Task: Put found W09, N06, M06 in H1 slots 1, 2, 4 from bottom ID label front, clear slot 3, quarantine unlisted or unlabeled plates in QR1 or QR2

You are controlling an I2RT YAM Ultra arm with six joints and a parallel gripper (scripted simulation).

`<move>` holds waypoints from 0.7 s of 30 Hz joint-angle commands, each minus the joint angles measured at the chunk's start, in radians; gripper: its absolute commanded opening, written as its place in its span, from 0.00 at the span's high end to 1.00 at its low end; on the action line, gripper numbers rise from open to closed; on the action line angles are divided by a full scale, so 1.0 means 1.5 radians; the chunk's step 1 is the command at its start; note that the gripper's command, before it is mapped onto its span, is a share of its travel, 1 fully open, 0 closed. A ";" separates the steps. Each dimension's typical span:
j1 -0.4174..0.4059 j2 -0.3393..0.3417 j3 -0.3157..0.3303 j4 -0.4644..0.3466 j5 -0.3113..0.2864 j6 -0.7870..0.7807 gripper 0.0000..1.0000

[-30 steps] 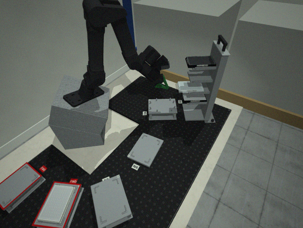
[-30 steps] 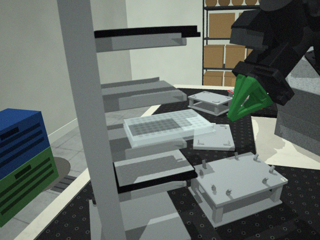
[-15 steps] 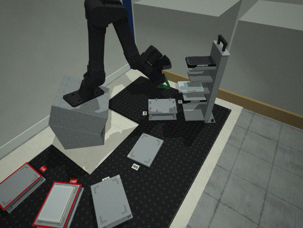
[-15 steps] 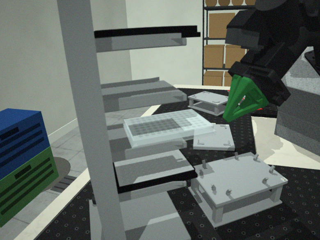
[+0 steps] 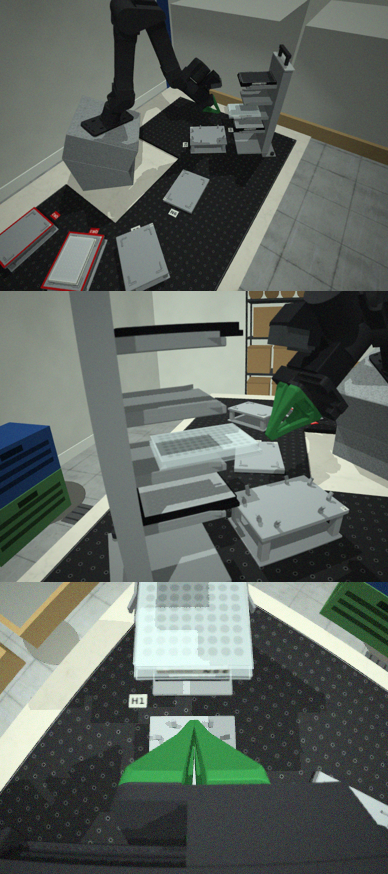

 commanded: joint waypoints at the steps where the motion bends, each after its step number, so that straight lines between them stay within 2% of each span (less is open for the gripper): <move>1: -0.008 0.010 0.029 -0.013 -0.006 -0.005 1.00; 21: -0.020 0.028 0.060 -0.024 -0.018 -0.009 1.00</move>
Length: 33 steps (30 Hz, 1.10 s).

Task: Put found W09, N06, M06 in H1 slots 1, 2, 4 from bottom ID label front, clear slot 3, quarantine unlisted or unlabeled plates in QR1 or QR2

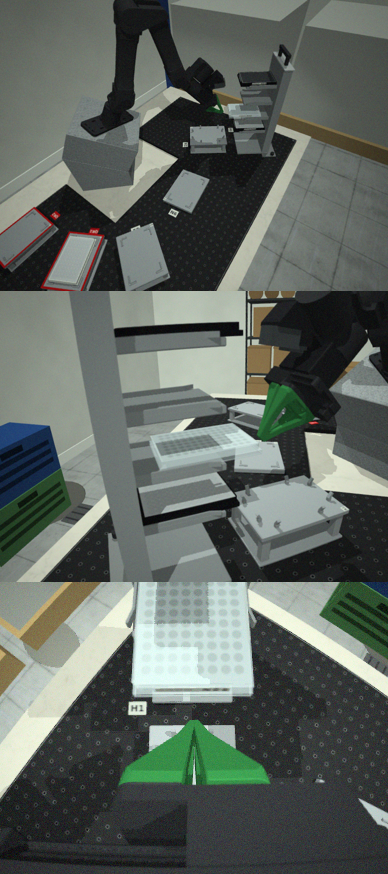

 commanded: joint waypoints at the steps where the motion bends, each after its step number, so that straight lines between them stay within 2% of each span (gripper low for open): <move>1: -0.004 0.011 0.030 -0.014 -0.006 -0.005 1.00; 4: -0.004 0.012 0.031 -0.014 -0.007 -0.005 1.00; 5: -0.006 -0.012 0.033 -0.015 -0.007 -0.005 1.00; 10: -0.008 0.018 0.042 -0.018 -0.011 -0.006 1.00; 33: -0.024 0.031 0.078 -0.032 -0.023 -0.010 1.00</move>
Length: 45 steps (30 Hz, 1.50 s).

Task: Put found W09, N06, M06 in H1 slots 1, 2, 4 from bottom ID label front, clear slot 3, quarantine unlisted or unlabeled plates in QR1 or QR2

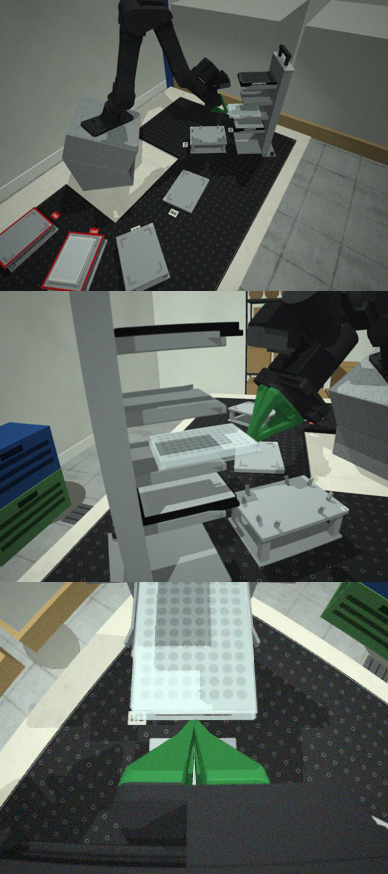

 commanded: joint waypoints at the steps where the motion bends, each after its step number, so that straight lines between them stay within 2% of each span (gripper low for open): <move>1: -0.008 0.005 0.030 -0.014 -0.006 -0.004 1.00; 5: -0.006 0.010 0.033 -0.015 -0.007 -0.005 1.00; 6: -0.007 -0.011 0.035 -0.016 -0.007 -0.005 1.00; 10: -0.010 0.015 0.042 -0.019 -0.009 -0.006 1.00; 22: -0.017 0.017 0.060 -0.026 -0.015 -0.007 1.00; 37: -0.023 0.041 0.087 -0.036 -0.022 -0.010 1.00; 39: -0.023 0.041 0.087 -0.036 -0.022 -0.010 1.00; 40: -0.023 0.020 0.089 -0.037 -0.022 -0.010 1.00; 45: -0.025 0.047 0.098 -0.041 -0.025 -0.011 1.00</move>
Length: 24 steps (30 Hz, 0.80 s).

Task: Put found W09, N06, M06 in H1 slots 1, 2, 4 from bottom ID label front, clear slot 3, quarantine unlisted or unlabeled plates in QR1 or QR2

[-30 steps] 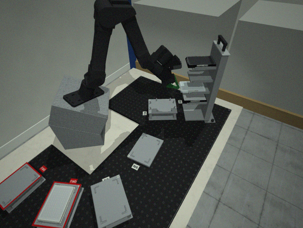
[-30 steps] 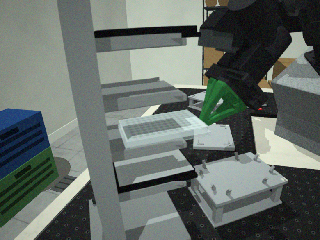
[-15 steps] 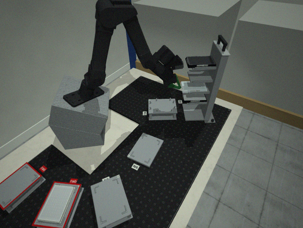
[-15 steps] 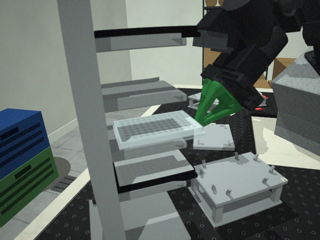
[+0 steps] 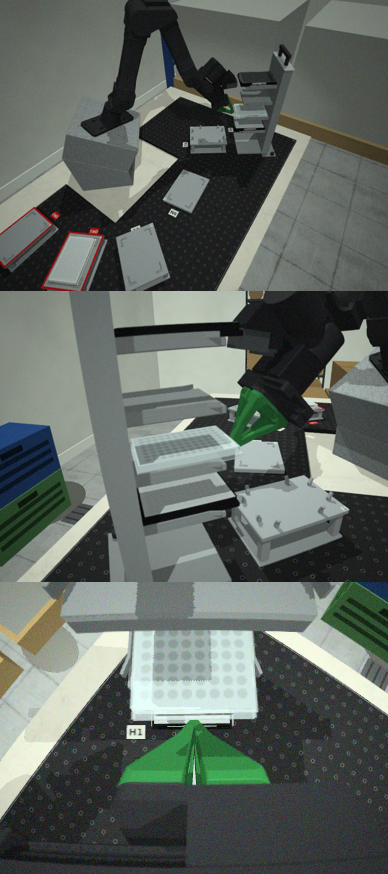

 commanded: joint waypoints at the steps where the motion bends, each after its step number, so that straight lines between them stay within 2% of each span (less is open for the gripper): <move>1: -0.004 0.008 0.031 -0.012 -0.006 -0.004 1.00; 24: -0.008 0.013 0.048 -0.008 -0.005 -0.005 1.00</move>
